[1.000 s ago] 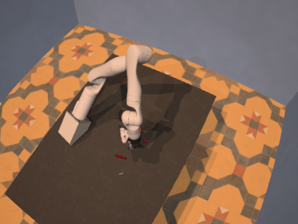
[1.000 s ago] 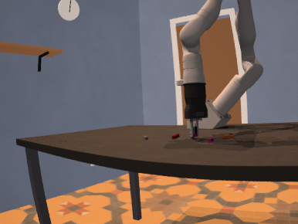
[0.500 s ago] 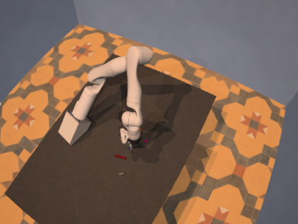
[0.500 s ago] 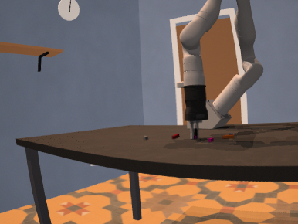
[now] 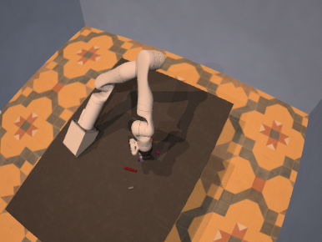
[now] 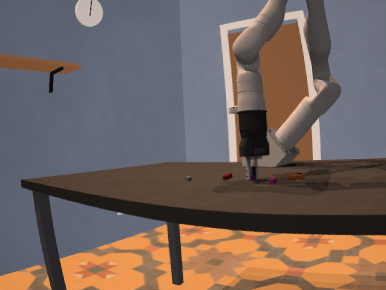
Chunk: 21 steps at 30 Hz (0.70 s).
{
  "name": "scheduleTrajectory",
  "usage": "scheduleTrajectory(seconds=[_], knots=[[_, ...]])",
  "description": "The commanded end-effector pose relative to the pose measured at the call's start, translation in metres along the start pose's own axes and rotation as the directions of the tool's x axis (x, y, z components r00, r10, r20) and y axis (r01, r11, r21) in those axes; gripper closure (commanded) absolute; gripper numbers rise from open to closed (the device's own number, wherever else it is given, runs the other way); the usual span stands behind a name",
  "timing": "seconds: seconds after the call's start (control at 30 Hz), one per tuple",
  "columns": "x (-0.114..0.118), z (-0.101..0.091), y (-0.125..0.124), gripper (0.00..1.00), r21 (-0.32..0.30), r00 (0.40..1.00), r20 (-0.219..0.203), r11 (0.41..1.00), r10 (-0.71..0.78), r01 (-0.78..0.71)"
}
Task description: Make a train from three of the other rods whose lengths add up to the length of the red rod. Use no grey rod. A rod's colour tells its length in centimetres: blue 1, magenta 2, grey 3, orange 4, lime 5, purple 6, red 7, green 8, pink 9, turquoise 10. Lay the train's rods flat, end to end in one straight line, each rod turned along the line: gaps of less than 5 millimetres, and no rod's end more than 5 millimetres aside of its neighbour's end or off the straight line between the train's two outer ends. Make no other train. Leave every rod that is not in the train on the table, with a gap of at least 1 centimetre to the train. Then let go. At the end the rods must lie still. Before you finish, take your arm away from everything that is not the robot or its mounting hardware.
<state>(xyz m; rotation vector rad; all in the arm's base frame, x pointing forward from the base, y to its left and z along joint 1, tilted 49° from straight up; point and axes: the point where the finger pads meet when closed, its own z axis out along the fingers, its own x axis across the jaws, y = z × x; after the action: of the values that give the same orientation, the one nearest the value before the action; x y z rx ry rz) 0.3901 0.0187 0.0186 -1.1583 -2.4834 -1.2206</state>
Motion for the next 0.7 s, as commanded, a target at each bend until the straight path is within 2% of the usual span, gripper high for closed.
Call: scheduleTrajectory(seconds=[0.0,0.53,0.57,0.63,0.67], knots=[[-0.0006,-0.0006,0.0,0.76,0.0,1.0,0.002,1.0,0.0,0.0],[-0.0006,-0.0006,0.0,0.76,0.0,1.0,0.002,1.0,0.0,0.0],[-0.0006,-0.0006,0.0,0.7,0.0,1.0,0.002,1.0,0.0,0.0],[-0.0006,-0.0006,0.0,0.7,0.0,1.0,0.002,1.0,0.0,0.0],[-0.0006,-0.0006,0.0,0.64,0.0,1.0,0.002,1.0,0.0,0.0]])
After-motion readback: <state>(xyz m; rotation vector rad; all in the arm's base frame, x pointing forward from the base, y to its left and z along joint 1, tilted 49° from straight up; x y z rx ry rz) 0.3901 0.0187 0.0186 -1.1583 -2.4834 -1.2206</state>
